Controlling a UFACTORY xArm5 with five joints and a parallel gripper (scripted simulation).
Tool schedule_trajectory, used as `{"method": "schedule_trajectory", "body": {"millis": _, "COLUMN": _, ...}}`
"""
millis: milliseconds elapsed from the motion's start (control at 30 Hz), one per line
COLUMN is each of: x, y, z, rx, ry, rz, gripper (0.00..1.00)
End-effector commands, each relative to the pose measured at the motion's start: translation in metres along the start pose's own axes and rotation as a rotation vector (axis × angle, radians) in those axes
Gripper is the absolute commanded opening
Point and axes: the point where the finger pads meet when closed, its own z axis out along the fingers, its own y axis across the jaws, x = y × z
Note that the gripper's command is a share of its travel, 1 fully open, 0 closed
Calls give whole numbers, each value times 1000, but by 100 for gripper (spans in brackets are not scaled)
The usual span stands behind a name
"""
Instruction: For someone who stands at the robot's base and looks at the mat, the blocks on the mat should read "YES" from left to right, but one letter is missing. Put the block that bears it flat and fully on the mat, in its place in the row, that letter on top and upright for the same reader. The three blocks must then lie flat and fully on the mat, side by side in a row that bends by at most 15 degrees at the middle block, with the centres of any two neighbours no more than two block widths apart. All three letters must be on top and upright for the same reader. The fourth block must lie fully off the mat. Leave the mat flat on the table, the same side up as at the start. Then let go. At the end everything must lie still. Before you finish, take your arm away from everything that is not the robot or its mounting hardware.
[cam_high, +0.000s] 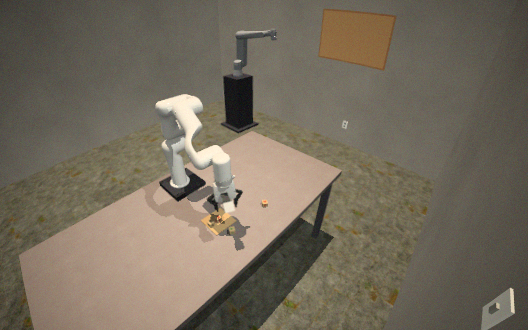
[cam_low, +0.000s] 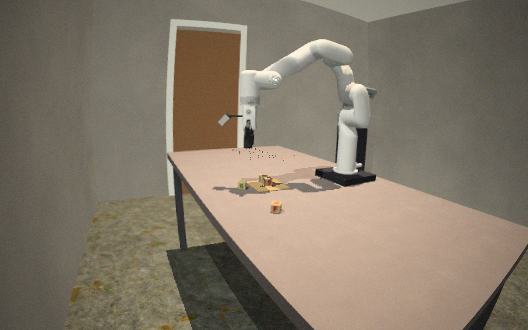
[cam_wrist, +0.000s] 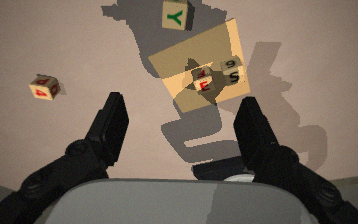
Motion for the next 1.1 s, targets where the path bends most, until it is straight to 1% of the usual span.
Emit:
{"method": "schedule_trajectory", "body": {"millis": 0, "x": 19, "y": -8, "z": 18, "rx": 1, "ry": 2, "rz": 71, "gripper": 100}}
{"method": "schedule_trajectory", "body": {"millis": 133, "x": 22, "y": -9, "z": 22, "rx": 1, "ry": 2, "rz": 85, "gripper": 100}}
{"method": "schedule_trajectory", "body": {"millis": 633, "x": 22, "y": -9, "z": 23, "rx": 1, "ry": 2, "rz": 85, "gripper": 100}}
{"method": "schedule_trajectory", "body": {"millis": 700, "x": 22, "y": -10, "z": 32, "rx": 1, "ry": 2, "rz": 86, "gripper": 100}}
{"method": "schedule_trajectory", "body": {"millis": 800, "x": 22, "y": -10, "z": 58, "rx": 1, "ry": 2, "rz": 86, "gripper": 100}}
{"method": "schedule_trajectory", "body": {"millis": 833, "x": 22, "y": -10, "z": 64, "rx": 1, "ry": 2, "rz": 86, "gripper": 100}}
{"method": "schedule_trajectory", "body": {"millis": 900, "x": 21, "y": -10, "z": 67, "rx": 1, "ry": 2, "rz": 86, "gripper": 100}}
{"method": "schedule_trajectory", "body": {"millis": 933, "x": 21, "y": -10, "z": 67, "rx": 1, "ry": 2, "rz": 86, "gripper": 50}}
{"method": "schedule_trajectory", "body": {"millis": 1067, "x": 21, "y": -10, "z": 67, "rx": 1, "ry": 2, "rz": 86, "gripper": 50}}
